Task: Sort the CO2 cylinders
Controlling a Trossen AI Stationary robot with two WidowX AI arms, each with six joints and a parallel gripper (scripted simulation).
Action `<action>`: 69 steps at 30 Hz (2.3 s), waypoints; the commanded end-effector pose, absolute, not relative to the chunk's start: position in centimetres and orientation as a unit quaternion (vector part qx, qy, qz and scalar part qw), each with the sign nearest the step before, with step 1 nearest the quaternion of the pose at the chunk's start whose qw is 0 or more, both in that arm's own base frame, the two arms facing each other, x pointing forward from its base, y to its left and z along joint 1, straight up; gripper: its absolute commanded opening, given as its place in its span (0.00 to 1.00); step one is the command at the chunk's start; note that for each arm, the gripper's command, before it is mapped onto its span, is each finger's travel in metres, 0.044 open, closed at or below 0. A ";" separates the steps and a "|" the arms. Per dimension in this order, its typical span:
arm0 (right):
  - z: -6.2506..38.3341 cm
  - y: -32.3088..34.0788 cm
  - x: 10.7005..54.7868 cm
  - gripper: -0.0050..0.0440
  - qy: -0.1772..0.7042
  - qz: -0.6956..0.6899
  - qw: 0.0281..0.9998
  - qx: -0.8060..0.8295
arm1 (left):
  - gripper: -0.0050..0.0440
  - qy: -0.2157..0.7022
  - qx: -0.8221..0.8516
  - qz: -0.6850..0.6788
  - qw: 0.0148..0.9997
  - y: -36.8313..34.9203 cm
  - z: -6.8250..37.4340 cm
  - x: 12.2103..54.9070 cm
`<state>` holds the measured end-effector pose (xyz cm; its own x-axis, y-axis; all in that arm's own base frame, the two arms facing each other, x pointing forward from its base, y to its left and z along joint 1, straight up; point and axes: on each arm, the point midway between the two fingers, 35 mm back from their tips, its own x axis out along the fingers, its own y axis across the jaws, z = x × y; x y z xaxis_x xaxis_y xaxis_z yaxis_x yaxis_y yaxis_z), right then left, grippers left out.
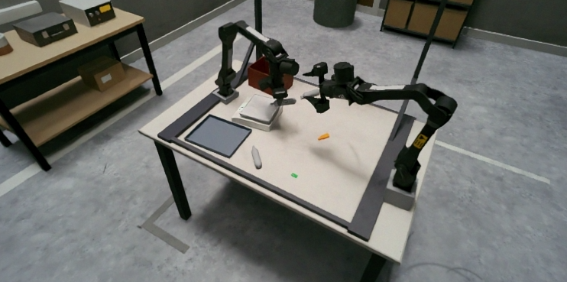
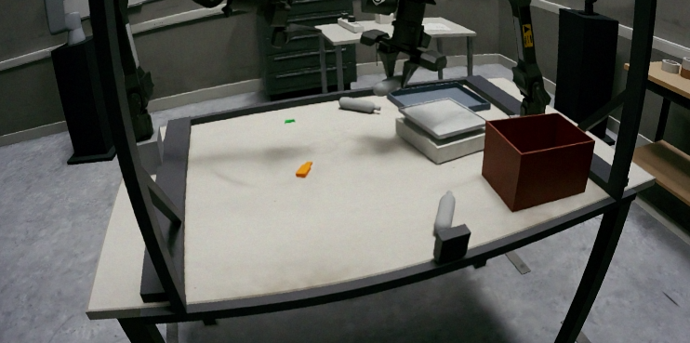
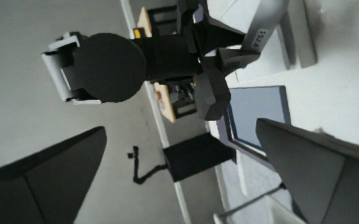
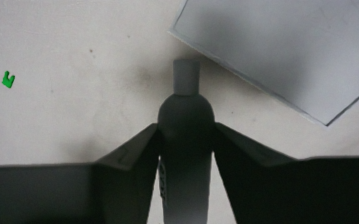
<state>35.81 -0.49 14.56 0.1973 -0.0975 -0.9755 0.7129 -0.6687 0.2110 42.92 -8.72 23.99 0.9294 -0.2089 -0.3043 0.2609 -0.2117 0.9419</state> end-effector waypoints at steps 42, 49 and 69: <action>16.1 -0.8 36.3 0.00 0.049 -0.685 0.096 0.721 | 1.00 -0.033 -0.002 0.001 0.999 0.1 32.8 31.3; 16.0 -0.8 35.7 0.00 0.050 -0.687 0.096 0.719 | 1.00 -0.032 0.001 0.000 0.999 0.1 33.0 31.4; 14.2 -0.6 25.7 0.00 0.050 -0.689 0.096 0.717 | 1.00 0.150 0.083 -0.146 0.974 -0.4 32.2 29.8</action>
